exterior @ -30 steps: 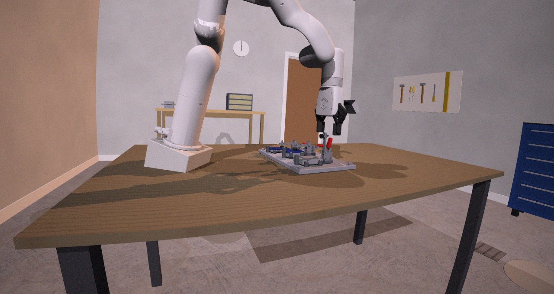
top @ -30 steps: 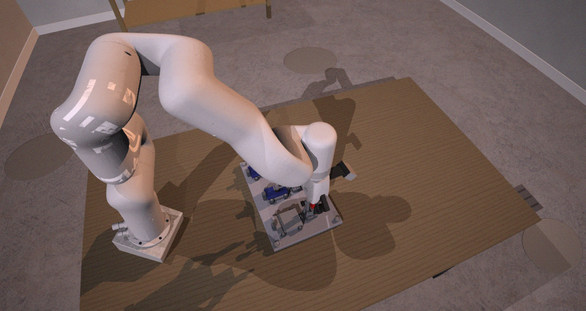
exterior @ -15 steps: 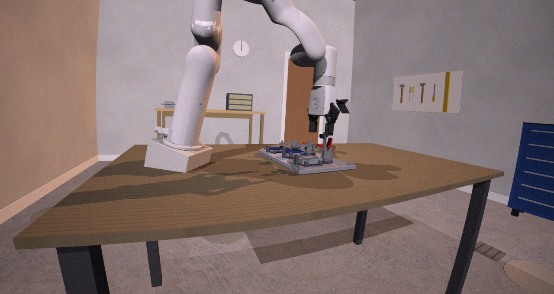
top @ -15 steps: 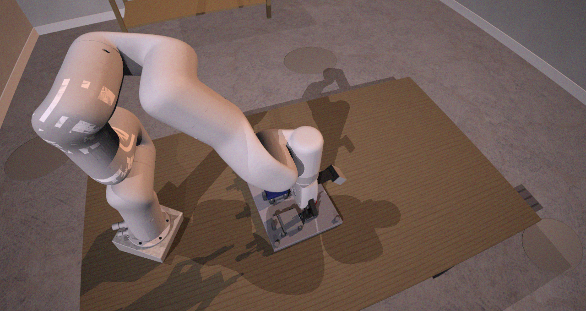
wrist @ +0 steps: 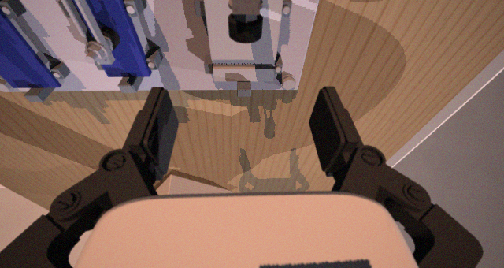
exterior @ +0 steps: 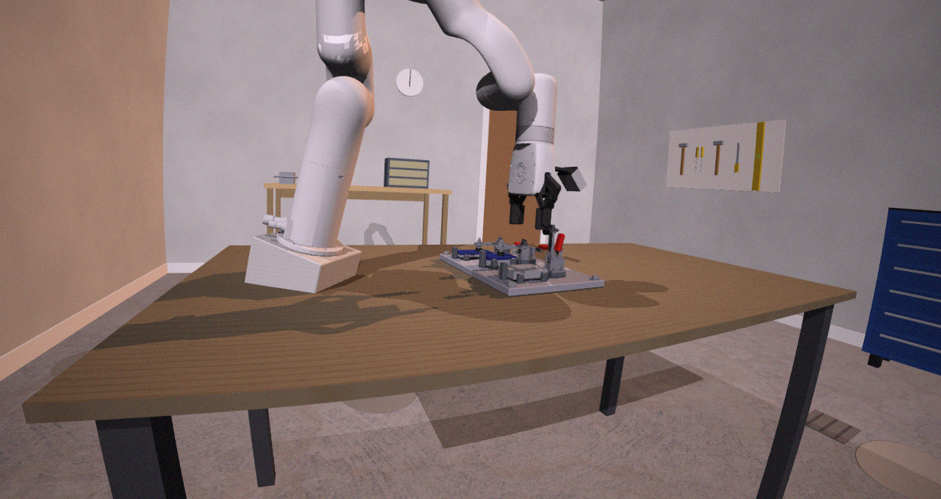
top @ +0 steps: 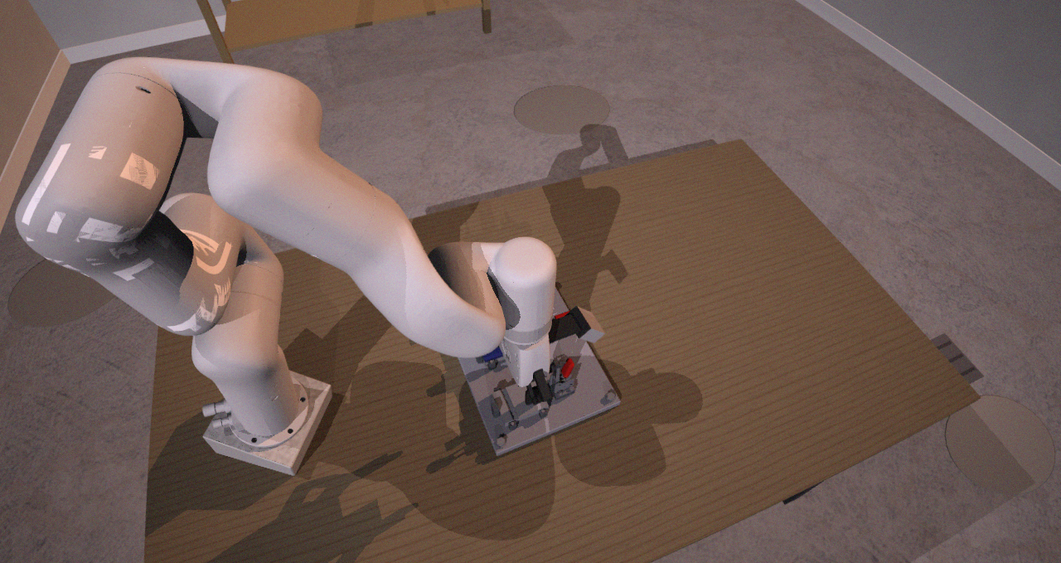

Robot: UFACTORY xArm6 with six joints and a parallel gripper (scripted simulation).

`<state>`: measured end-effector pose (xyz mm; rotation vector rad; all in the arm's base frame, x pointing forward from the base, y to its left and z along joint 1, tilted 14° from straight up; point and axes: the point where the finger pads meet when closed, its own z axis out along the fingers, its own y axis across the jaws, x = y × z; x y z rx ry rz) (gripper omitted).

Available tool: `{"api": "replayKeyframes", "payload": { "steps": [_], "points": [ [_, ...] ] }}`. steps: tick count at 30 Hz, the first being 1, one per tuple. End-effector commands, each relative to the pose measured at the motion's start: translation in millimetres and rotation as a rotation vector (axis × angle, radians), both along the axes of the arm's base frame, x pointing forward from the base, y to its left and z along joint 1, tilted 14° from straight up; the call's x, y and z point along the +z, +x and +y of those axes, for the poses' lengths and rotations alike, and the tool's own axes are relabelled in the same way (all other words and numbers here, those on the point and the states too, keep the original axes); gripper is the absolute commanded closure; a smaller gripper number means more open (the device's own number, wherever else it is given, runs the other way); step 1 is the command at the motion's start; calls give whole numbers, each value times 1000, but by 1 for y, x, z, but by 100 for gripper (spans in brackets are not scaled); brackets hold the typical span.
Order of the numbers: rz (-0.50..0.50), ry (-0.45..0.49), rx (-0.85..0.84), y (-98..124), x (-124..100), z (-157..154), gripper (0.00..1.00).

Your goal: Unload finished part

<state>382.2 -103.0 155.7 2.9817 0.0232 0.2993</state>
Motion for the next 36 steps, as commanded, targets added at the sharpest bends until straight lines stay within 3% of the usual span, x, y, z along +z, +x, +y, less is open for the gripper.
{"api": "replayKeyframes", "payload": {
  "steps": [1, 17, 36],
  "points": [
    [-4, -1, 0, -5, 1, 0, 0],
    [-4, -1, 0, -6, -4, -1, 0],
    [-4, -1, 0, 3, -44, -7, 0]
  ]
}}
